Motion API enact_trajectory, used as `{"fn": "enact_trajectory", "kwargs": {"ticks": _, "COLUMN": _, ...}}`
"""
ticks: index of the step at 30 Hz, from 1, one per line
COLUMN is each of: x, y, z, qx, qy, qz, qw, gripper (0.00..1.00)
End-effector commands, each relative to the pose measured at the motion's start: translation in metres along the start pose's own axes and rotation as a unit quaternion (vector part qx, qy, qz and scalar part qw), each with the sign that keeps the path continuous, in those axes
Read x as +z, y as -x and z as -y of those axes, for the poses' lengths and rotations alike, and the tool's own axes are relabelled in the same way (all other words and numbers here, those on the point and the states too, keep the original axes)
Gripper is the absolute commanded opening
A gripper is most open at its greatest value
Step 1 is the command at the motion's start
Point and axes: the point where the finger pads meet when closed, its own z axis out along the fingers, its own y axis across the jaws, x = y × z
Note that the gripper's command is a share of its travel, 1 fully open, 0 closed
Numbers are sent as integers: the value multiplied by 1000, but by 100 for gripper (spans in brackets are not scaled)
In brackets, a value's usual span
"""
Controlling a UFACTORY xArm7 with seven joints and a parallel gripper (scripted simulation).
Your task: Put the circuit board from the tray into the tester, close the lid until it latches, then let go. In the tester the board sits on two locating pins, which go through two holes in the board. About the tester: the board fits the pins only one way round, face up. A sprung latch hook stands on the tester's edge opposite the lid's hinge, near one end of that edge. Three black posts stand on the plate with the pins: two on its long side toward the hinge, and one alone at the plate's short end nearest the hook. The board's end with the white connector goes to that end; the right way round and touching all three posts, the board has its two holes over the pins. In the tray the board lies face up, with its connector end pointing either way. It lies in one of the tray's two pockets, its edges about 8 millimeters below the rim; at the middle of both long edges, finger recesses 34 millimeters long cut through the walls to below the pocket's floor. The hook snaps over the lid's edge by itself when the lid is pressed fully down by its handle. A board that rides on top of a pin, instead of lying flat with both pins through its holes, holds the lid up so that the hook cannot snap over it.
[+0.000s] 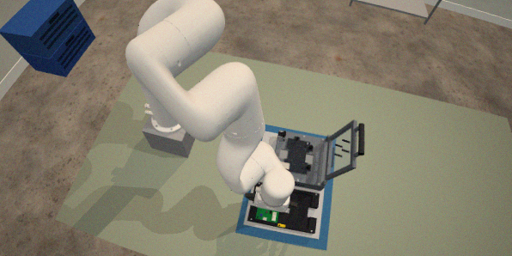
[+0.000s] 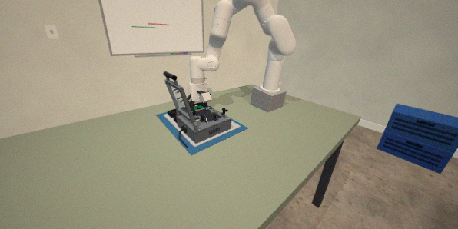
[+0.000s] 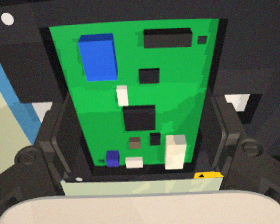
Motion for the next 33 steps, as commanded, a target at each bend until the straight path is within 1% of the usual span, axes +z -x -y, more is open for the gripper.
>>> {"fn": "enact_trajectory", "kwargs": {"ticks": 1, "x": -1, "y": 1, "z": -1, "qx": 0, "qy": 2, "qz": 1, "qw": 1000, "gripper": 85}}
{"fn": "enact_trajectory", "kwargs": {"ticks": 3, "x": -1, "y": 1, "z": -1, "qx": 0, "qy": 2, "qz": 1, "qw": 1000, "gripper": 85}}
{"fn": "enact_trajectory", "kwargs": {"ticks": 4, "x": -1, "y": 1, "z": -1, "qx": 0, "qy": 2, "qz": 1, "qw": 1000, "gripper": 81}}
{"fn": "enact_trajectory", "kwargs": {"ticks": 17, "x": -1, "y": 1, "z": -1, "qx": 0, "qy": 2, "qz": 1, "qw": 1000, "gripper": 81}}
{"fn": "enact_trajectory", "kwargs": {"ticks": 18, "x": -1, "y": 1, "z": -1, "qx": 0, "qy": 2, "qz": 1, "qw": 1000, "gripper": 79}}
{"fn": "enact_trajectory", "kwargs": {"ticks": 33, "x": -1, "y": 1, "z": -1, "qx": 0, "qy": 2, "qz": 1, "qw": 1000, "gripper": 79}}
